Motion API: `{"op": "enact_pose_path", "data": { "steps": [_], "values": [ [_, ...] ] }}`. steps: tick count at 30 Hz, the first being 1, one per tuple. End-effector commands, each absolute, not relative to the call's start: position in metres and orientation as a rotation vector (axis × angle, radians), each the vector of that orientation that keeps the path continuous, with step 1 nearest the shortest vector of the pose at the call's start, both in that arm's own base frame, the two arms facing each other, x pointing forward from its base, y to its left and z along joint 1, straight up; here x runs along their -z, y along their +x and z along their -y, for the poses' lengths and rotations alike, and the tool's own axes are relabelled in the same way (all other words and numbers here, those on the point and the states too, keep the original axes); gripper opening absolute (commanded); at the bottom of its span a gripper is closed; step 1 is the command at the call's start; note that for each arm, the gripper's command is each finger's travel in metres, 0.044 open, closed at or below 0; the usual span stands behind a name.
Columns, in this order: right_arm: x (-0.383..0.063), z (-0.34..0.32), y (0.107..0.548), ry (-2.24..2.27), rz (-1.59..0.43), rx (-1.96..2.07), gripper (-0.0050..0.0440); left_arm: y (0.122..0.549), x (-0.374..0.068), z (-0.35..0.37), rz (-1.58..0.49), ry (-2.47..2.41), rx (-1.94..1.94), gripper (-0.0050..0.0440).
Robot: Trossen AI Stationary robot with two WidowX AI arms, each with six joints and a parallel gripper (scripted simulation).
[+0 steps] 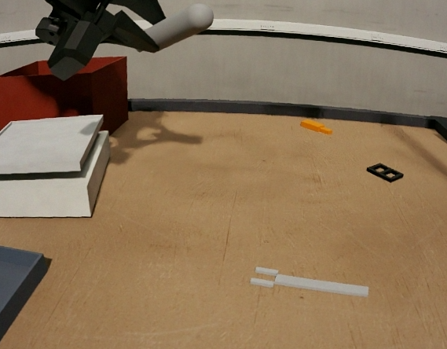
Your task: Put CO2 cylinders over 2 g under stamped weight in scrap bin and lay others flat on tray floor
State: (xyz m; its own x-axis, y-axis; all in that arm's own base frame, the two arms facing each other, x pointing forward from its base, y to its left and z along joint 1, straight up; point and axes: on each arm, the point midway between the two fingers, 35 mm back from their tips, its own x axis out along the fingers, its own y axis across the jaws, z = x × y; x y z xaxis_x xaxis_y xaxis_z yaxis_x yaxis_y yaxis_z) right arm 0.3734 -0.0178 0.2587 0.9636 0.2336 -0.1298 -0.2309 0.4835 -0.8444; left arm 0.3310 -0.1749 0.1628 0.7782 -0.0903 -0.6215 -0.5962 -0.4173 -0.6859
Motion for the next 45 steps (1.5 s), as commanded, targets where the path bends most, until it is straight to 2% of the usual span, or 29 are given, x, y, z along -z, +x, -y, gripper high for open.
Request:
{"op": "enact_pose_path", "data": {
  "steps": [1,26,32,45],
  "values": [
    [-0.276,0.014,0.360,-0.870,0.036,-0.218,0.0440,0.339,-0.177,0.178,-0.532,-1.990,-0.722,-0.0050],
    [-0.334,0.002,0.317,-0.142,0.088,-0.035,0.0440,0.345,-0.158,0.170,-0.645,-1.955,-1.464,-0.0050],
    [-0.340,0.000,0.311,-0.008,0.093,-0.003,0.0440,0.328,-0.151,0.158,-0.657,-1.841,-1.728,-0.0050],
    [-0.332,0.000,0.314,0.002,0.072,0.002,0.0440,0.328,-0.154,0.158,-0.660,-1.837,-1.749,-0.0050]
  ]
}}
